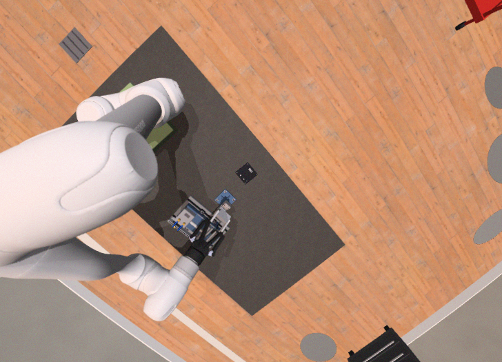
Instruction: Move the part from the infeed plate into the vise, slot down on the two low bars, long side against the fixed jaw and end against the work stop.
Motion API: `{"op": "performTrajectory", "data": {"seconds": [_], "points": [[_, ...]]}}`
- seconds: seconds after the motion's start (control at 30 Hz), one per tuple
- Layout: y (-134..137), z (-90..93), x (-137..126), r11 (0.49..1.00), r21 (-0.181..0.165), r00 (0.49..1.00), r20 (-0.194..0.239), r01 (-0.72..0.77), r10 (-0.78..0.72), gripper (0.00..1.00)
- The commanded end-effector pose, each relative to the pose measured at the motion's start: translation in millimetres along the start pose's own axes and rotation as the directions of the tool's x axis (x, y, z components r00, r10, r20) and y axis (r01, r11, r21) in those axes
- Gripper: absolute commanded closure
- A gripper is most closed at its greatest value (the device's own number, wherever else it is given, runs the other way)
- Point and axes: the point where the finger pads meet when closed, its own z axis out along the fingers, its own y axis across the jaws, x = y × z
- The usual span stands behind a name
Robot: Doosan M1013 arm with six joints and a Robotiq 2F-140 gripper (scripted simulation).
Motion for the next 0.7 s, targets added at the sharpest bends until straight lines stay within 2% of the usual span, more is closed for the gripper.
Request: {"op": "performTrajectory", "data": {"seconds": [0.0,0.67], "points": [[-2.4,4.0,-3.3,1.0,0.0,1.0,-0.005,-0.005,0.005,1.0],[-2.4,15.2,-14.3,1.0,0.0,1.0,-0.005,-0.005,0.005,1.0]]}}
